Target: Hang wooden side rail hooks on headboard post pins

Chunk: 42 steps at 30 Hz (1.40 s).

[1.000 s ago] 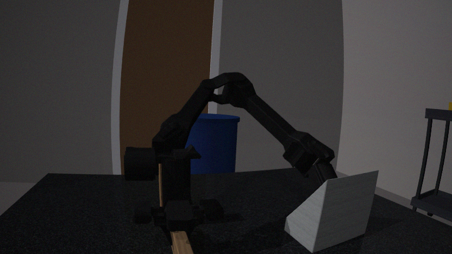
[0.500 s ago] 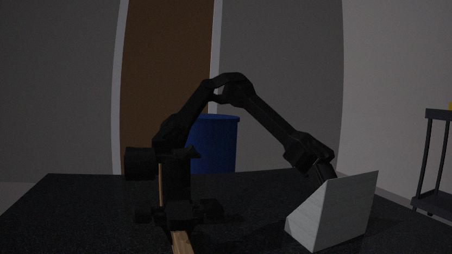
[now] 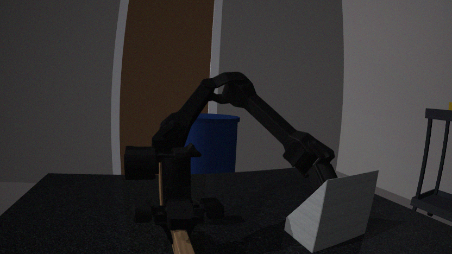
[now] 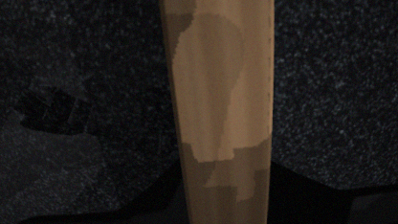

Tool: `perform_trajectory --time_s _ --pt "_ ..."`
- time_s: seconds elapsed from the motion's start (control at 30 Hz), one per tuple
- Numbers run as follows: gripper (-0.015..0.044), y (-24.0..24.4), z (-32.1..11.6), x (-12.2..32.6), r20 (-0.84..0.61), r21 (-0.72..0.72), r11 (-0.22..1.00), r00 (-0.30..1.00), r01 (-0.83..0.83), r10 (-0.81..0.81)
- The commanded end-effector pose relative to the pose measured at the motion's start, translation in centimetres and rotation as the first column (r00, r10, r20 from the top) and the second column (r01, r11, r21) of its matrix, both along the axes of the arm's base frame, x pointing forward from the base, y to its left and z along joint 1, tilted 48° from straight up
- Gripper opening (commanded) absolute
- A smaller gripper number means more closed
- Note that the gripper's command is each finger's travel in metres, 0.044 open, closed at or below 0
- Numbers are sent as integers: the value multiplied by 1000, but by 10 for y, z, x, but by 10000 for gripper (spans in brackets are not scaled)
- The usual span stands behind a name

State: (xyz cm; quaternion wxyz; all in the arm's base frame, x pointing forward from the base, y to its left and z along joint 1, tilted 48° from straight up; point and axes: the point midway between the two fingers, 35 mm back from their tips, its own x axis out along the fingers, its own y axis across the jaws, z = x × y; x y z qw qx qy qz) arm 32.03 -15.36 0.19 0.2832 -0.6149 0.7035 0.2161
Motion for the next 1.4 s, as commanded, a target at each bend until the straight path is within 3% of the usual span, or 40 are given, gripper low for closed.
perform_trajectory --time_s 0.0,1.37 --pt "0 3 2 1 -3 -1 1000 1000 -8 8" --pt "0 8 6 2 -2 -1 1000 1000 -8 8"
